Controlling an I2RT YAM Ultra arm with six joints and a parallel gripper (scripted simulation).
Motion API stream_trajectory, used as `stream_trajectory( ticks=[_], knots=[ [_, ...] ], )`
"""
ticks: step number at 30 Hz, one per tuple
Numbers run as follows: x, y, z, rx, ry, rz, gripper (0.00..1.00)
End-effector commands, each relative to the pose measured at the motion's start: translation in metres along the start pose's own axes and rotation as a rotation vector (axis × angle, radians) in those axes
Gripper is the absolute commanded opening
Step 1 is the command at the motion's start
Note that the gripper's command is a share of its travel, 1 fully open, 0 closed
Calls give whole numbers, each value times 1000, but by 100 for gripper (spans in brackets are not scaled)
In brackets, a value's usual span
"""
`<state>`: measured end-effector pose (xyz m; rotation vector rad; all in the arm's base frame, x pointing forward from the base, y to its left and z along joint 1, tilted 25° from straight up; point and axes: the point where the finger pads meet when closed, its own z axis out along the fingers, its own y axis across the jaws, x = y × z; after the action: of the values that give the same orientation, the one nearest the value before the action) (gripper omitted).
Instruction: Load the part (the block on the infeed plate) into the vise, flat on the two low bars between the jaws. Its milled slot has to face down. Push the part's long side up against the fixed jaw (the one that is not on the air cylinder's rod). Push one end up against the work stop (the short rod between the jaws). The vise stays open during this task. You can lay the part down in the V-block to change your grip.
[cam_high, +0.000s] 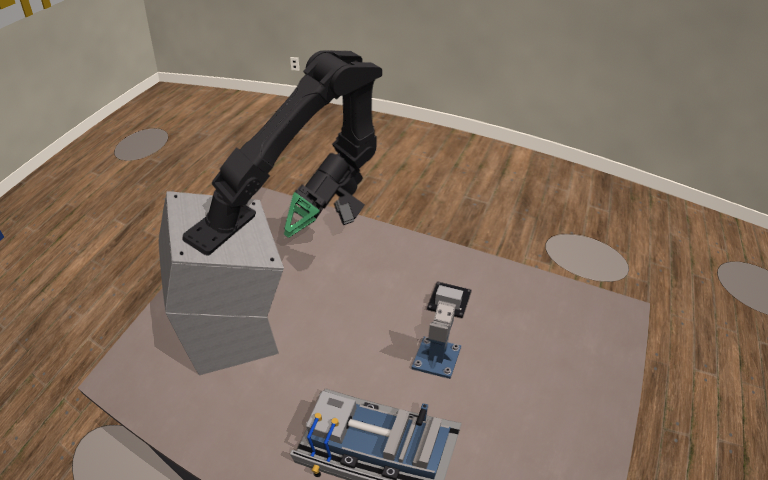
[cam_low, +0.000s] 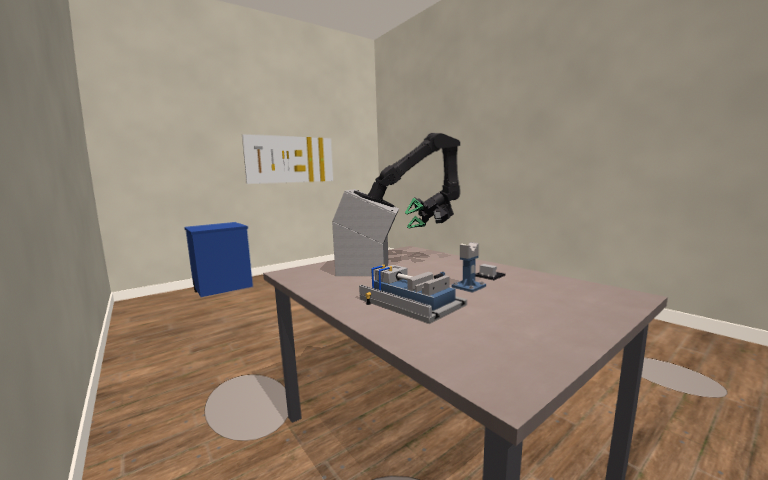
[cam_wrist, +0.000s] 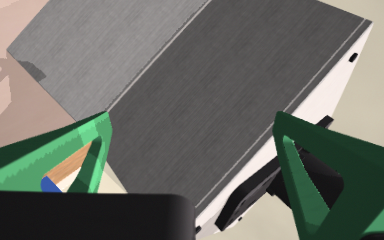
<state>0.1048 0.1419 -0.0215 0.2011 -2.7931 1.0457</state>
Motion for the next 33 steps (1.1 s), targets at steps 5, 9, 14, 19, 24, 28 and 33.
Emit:
stream_trajectory(
  ticks=[5,9,14,19,24,28,33],
  knots=[
    [0,-1,-1,-2,-2,0,100],
    [0,-1,-1,-2,-2,0,100],
    [0,-1,-1,-2,-2,0,100],
    [-7,6,-8,-43,-8,30,100],
    [-30,18,-28,-185,12,206,100],
    [-47,24,-40,-263,31,316,100],
    [-70,28,-57,-364,58,459,100]
  ],
)
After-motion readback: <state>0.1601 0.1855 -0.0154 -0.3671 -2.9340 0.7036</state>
